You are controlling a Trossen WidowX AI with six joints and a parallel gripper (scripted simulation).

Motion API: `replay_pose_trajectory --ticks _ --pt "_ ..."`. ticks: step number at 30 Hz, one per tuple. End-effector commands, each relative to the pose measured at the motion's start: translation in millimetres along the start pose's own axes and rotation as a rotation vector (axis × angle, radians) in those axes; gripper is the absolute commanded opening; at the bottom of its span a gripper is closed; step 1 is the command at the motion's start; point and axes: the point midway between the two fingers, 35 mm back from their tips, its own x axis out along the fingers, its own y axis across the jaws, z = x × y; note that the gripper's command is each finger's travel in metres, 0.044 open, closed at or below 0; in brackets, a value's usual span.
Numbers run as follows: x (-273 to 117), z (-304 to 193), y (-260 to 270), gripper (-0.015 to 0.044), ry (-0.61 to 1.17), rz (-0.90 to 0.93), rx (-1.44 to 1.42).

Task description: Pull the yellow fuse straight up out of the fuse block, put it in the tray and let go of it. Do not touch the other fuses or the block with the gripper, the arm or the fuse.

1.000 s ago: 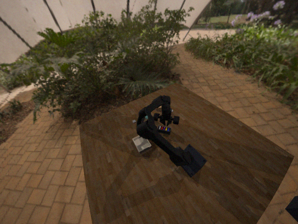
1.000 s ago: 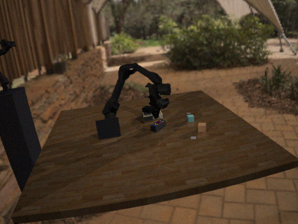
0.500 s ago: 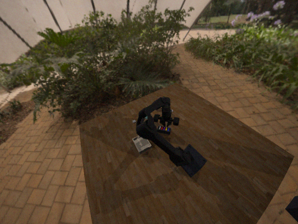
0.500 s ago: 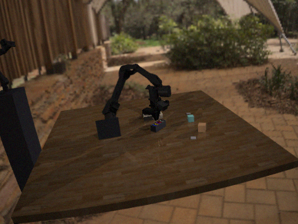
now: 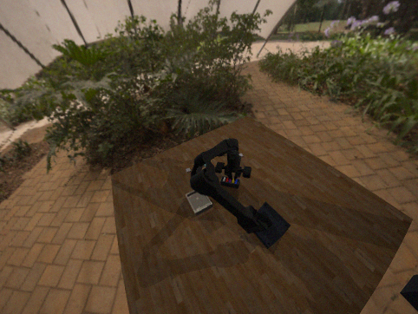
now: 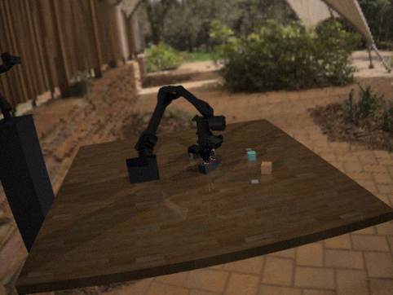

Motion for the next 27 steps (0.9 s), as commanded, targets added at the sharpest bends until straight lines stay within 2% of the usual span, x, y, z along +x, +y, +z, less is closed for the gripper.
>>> replay_pose_trajectory --ticks 1,27 --pt "6.0 -3.0 -1.3 0.0064 0.010 0.000 0.009" --pt "16.2 -3.2 -1.2 0.0064 0.010 0.000 0.009"
